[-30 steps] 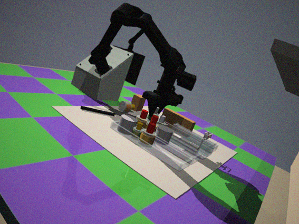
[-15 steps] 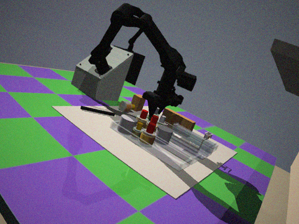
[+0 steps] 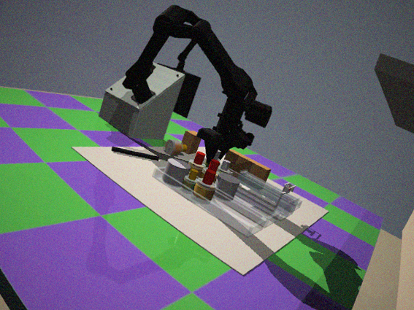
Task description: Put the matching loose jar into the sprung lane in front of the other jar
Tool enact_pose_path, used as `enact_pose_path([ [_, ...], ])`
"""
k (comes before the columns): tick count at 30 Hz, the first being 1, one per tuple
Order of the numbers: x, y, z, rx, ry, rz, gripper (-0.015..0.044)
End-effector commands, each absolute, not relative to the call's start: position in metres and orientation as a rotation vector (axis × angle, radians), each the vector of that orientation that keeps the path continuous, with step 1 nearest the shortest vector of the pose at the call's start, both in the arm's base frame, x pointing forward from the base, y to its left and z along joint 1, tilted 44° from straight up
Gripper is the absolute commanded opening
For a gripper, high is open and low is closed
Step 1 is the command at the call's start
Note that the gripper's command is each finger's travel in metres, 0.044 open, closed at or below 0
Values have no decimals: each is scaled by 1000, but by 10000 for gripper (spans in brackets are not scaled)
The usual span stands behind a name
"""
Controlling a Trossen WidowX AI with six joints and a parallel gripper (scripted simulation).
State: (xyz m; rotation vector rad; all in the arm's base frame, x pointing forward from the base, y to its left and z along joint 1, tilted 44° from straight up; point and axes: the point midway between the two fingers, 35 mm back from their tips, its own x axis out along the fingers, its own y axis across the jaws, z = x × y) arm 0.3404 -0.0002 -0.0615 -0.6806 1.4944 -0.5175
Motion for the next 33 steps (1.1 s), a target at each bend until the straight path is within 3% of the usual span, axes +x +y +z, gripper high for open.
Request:
enact_pose_path([
  [1, 345, -1, -62, -675, 1474, -521, 0],
  [33, 344, -8, -68, -675, 1474, -521, 0],
])
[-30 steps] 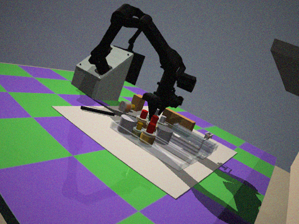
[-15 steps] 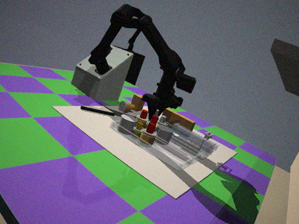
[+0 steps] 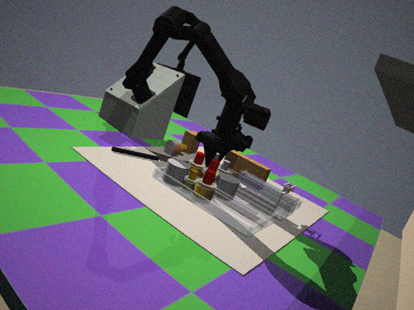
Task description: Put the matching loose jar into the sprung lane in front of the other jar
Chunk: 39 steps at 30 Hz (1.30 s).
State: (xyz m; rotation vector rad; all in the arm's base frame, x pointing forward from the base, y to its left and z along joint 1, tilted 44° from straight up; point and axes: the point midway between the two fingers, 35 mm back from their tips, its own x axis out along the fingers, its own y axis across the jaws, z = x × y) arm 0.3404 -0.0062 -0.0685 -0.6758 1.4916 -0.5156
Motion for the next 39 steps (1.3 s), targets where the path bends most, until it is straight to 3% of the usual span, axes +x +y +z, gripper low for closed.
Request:
enact_pose_path([
  [1, 344, -8, -69, -676, 1474, -521, 0],
  [39, 340, -12, -72, -676, 1474, -521, 0],
])
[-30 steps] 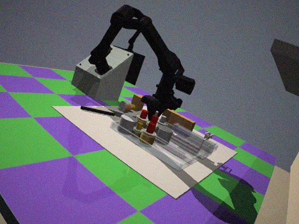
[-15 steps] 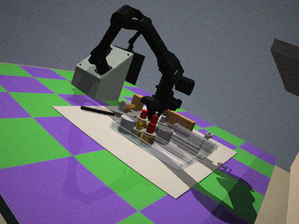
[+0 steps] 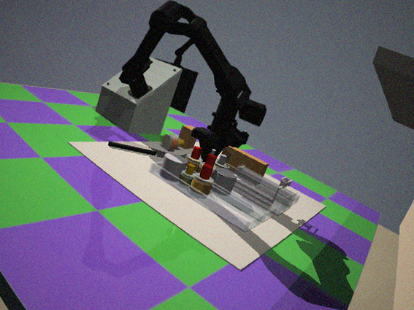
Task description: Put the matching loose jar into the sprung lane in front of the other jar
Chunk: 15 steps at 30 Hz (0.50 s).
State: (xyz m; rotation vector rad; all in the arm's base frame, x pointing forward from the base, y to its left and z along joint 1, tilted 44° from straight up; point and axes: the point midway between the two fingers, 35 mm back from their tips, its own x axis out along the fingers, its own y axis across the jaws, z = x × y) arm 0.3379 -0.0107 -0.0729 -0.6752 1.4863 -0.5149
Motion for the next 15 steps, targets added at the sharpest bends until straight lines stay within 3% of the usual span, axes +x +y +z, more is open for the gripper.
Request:
enact_pose_path([
  [1, 340, -12, -72, -676, 1474, -521, 0],
  [15, 337, -12, -72, -676, 1474, -521, 0],
])
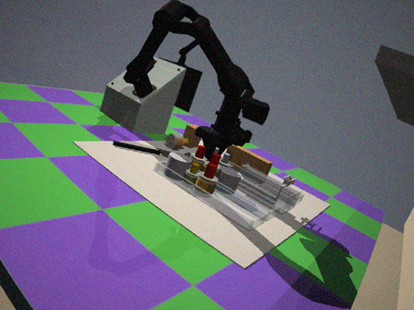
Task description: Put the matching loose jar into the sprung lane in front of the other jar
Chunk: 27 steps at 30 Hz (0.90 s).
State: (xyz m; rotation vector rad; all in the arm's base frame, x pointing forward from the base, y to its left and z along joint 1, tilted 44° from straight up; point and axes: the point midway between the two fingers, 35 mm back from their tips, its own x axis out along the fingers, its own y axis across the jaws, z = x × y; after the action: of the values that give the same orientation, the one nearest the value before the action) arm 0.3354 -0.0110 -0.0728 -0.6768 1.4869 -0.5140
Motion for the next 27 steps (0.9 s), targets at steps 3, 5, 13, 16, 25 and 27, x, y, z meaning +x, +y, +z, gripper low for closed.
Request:
enact_pose_path([
  [3, 337, -12, -72, -676, 1474, -521, 0],
  [5, 336, -12, -72, -676, 1474, -521, 0],
  [13, 335, -12, -72, -676, 1474, -521, 0],
  [16, 335, -12, -72, -676, 1474, -521, 0],
  [25, 331, -12, -73, -676, 1475, -521, 0],
  [27, 331, -11, -73, -676, 1475, -521, 0],
])
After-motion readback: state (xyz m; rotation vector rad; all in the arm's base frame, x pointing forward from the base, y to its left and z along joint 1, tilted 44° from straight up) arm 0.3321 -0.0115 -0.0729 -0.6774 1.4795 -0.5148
